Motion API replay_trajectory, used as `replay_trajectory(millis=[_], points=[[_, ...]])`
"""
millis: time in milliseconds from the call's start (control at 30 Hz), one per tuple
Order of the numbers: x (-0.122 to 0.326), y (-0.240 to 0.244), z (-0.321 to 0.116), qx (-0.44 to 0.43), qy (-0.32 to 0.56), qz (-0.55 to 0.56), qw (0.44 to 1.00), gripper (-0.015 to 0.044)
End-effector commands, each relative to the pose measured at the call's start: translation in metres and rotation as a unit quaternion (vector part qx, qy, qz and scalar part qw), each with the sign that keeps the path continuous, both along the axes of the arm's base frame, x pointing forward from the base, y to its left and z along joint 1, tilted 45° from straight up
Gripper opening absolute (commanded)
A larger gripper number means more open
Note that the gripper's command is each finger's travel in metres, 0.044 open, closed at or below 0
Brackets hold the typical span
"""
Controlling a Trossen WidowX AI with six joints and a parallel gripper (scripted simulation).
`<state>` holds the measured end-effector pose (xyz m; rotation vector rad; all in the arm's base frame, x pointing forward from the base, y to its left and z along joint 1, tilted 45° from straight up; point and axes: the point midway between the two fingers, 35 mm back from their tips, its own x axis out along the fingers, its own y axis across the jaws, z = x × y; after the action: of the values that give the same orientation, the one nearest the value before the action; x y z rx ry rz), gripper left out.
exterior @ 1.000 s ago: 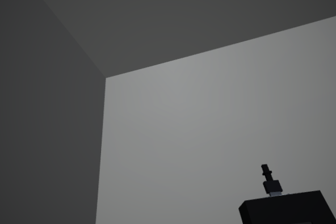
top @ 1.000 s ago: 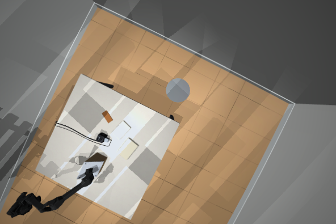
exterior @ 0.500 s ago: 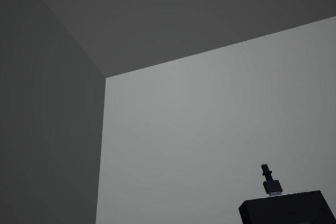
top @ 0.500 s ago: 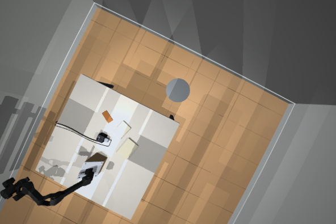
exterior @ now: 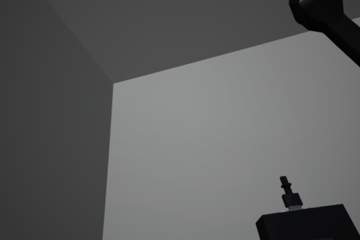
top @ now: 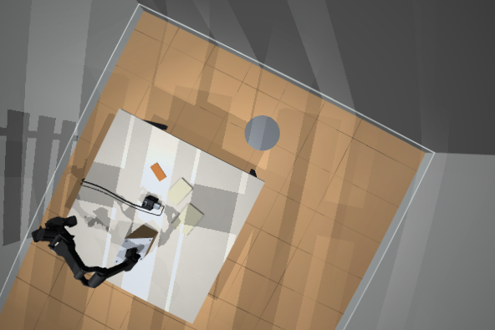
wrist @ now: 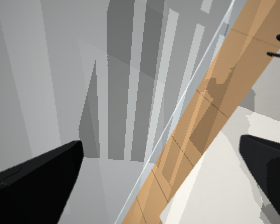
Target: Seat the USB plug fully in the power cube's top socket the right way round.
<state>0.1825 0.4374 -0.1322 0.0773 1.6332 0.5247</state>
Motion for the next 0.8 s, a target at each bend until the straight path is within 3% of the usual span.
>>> replay_trajectory(millis=[0, 233, 533, 600, 767], points=[[0.047, -0.06, -0.003, -0.093, -0.006, -0.156, 0.983, 0.044], [0.121, -0.209, 0.015, -0.257, -0.043, -0.478, 0.839, 0.044], [0.136, -0.409, 0.076, -0.399, -0.16, -0.758, 0.49, 0.044], [0.135, -0.421, 0.081, -0.405, -0.171, -0.769, 0.464, 0.044], [0.139, -0.419, 0.079, -0.405, -0.171, -0.769, 0.464, 0.044]])
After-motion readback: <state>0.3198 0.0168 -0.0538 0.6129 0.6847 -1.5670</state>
